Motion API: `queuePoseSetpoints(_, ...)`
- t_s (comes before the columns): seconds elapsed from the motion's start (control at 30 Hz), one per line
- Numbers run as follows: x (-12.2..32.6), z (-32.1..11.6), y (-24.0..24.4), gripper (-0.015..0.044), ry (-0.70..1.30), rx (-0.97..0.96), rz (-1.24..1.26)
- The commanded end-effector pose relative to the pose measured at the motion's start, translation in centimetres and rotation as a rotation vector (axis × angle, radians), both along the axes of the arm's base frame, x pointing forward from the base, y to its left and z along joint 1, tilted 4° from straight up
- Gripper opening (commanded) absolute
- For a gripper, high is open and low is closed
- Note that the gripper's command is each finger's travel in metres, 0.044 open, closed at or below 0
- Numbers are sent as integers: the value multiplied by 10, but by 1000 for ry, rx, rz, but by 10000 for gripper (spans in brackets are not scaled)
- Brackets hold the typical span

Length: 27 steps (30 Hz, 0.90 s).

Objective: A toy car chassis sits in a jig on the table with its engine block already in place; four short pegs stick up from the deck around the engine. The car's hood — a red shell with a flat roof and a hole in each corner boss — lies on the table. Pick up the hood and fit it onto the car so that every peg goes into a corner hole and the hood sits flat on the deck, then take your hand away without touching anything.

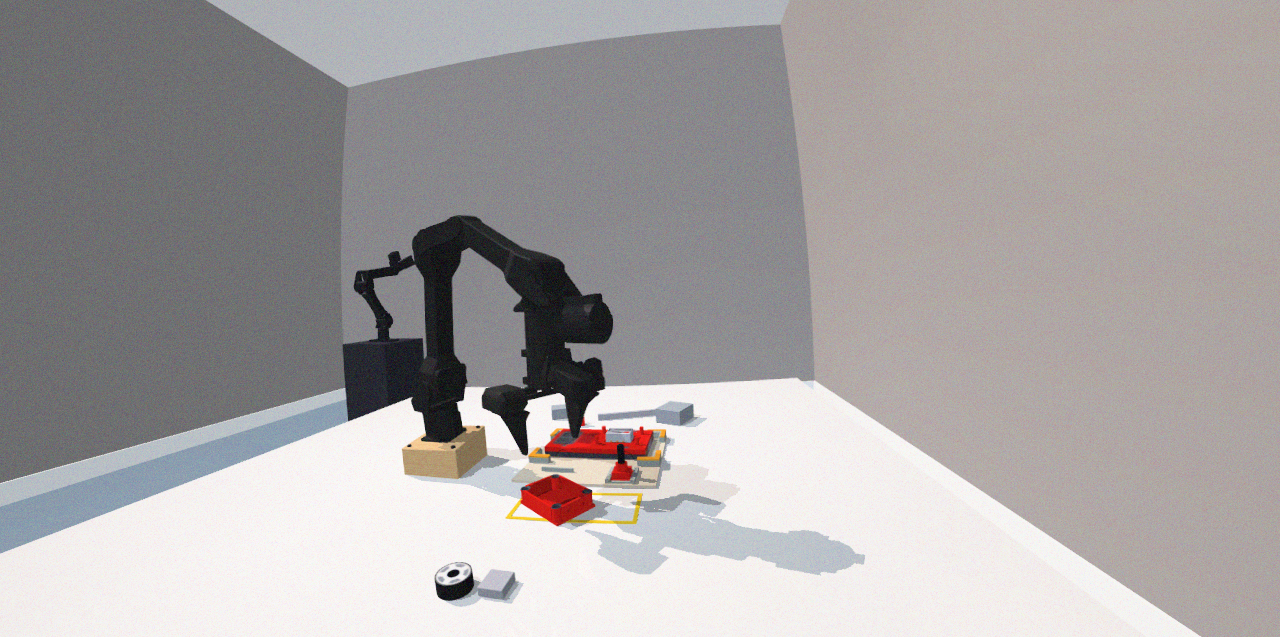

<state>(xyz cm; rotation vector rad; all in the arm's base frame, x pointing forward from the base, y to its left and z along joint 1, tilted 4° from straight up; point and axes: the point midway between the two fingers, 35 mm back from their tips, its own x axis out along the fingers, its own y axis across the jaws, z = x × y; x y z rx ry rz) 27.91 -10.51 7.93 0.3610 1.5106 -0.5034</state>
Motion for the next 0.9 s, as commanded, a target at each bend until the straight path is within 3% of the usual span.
queuePoseSetpoints(0.0, 4, 0, -1, 440, -11, 9, -22)
queuePoseSetpoints(0.87, 5, -24, -4, 440, -11, 9, -22)
